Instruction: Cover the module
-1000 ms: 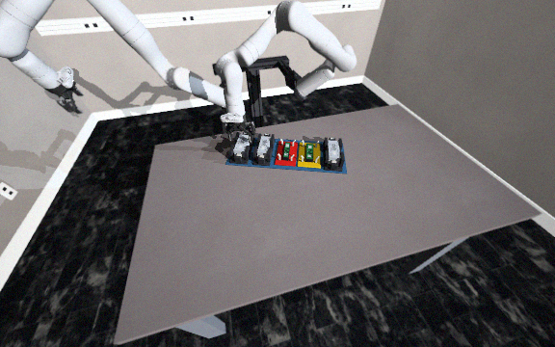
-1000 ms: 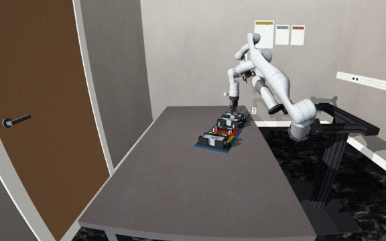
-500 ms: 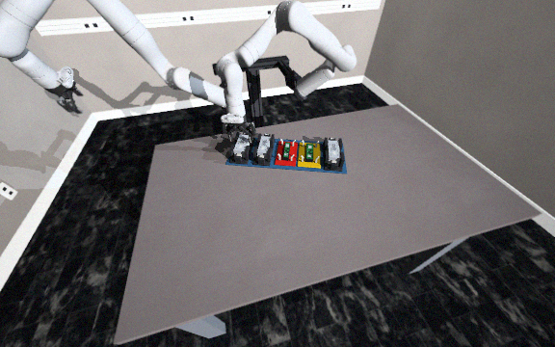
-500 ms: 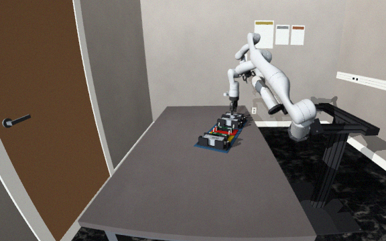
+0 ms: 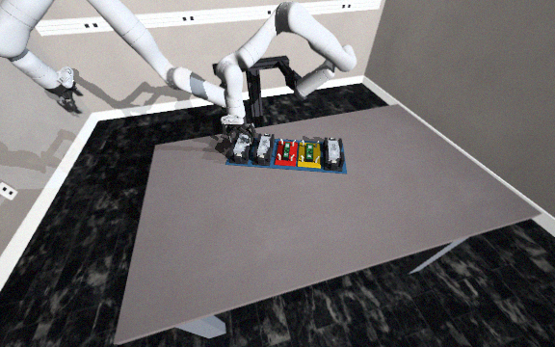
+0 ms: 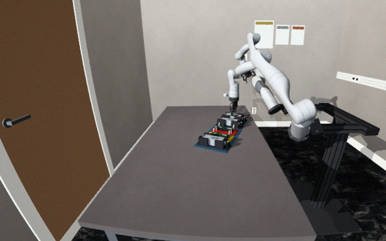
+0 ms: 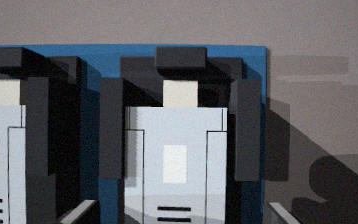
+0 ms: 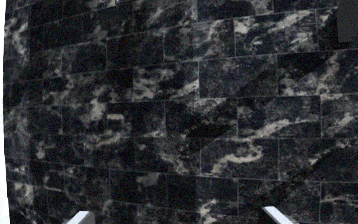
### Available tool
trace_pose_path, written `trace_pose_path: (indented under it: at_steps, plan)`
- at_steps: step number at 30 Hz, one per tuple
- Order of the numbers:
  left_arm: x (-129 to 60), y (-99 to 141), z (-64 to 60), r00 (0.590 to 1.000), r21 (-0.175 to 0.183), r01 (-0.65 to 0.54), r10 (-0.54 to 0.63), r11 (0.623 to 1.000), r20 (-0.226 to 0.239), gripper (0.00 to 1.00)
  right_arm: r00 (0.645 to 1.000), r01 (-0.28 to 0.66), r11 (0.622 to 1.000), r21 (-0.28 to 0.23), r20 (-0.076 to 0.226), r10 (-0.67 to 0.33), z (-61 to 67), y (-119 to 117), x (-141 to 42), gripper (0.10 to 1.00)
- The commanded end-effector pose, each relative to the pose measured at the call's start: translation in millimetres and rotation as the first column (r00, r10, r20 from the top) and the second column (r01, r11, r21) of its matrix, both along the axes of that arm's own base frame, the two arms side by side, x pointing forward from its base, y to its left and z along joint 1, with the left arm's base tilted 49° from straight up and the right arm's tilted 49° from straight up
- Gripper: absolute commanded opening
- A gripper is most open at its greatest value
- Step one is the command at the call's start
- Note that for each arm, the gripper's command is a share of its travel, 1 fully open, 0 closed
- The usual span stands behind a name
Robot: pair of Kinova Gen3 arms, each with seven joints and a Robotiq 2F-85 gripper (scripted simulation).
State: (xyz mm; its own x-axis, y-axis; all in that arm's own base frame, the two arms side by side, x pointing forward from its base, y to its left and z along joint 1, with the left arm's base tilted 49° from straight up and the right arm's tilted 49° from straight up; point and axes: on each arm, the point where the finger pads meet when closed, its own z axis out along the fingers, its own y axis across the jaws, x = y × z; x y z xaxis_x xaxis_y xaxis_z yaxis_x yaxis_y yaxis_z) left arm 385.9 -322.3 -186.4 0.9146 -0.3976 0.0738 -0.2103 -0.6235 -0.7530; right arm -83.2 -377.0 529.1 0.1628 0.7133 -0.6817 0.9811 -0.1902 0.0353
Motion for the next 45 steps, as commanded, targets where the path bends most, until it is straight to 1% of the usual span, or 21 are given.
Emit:
trace_pose_path:
  at_steps: [1, 6, 15, 23, 32, 40, 45]
  plan:
    - [1.0, 2.8, -1.2, 1.000, 0.003, 0.002, -0.002, 1.000, -0.002, 0.999, 1.000, 0.001, 1.000, -0.001, 0.001, -0.001, 0.5, 0.2, -0.4, 0.999]
    - [0.2, -0.2, -0.2, 1.000, -0.001, 0.001, -0.001, 1.000, 0.000, 0.999, 1.000, 0.001, 1.000, -0.001, 0.001, -0.001, 0.5, 0.2, -0.4, 0.999]
    - [1.0, 2.8, -1.2, 1.000, 0.003, 0.002, -0.002, 1.000, -0.002, 0.999, 1.000, 0.001, 1.000, -0.001, 0.001, -0.001, 0.5, 0.2, -0.4, 0.999]
    - [0.3, 0.3, -0.4, 1.000, 0.000, 0.001, -0.001, 1.000, 0.000, 0.999, 1.000, 0.001, 1.000, -0.001, 0.001, -0.001, 0.5, 0.2, -0.4, 0.999]
    - [1.8, 5.9, -2.2, 1.000, 0.003, 0.002, -0.002, 1.000, -0.002, 0.999, 1.000, 0.001, 1.000, -0.001, 0.001, -0.001, 0.5, 0.2, -0.4, 0.999]
    - [1.5, 3.5, -1.9, 1.000, -0.001, 0.000, 0.000, 1.000, 0.001, 0.999, 1.000, 0.001, 1.000, -0.001, 0.001, -0.001, 0.5, 0.2, -0.4, 0.999]
    - [3.1, 6.8, -5.1, 1.000, 0.002, 0.001, -0.001, 1.000, -0.001, 0.999, 1.000, 0.001, 1.000, -0.001, 0.001, -0.001, 0.5, 0.2, -0.4, 0.999]
